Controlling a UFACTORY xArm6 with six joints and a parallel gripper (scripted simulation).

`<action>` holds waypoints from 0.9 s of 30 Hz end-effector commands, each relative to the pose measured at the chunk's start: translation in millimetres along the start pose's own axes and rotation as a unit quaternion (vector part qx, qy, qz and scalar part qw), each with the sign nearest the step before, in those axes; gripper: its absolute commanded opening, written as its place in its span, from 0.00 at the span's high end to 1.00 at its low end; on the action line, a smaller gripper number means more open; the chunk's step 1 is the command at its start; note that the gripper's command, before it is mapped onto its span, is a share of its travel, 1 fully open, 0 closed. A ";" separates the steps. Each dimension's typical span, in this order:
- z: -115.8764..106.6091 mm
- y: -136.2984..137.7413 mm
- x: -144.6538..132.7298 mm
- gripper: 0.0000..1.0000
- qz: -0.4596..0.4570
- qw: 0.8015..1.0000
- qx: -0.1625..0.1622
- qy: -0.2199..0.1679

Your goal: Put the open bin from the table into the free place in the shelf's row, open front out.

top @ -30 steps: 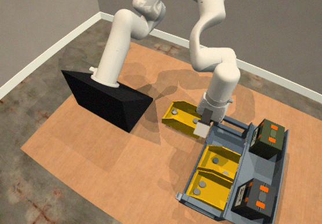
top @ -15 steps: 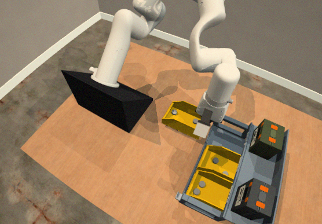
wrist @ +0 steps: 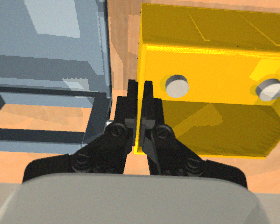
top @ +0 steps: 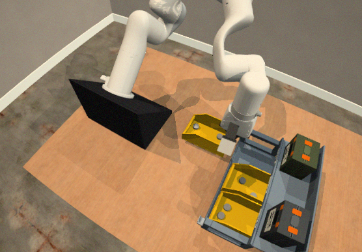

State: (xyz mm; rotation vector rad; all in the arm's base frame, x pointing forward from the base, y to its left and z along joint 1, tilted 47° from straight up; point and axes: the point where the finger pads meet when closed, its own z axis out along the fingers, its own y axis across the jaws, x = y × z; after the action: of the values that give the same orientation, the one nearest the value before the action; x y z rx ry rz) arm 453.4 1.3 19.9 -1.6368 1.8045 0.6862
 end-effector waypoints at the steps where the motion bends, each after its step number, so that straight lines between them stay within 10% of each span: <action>1: -1.2 -1.2 0.1 1.00 -0.001 1.000 0.002 0.001; 27: -0.7 -11.2 0.1 1.00 -0.001 1.000 0.002 0.001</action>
State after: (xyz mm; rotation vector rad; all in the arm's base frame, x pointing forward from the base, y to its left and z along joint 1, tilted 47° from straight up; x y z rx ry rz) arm 462.6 0.8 19.7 -1.6369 1.8043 0.6854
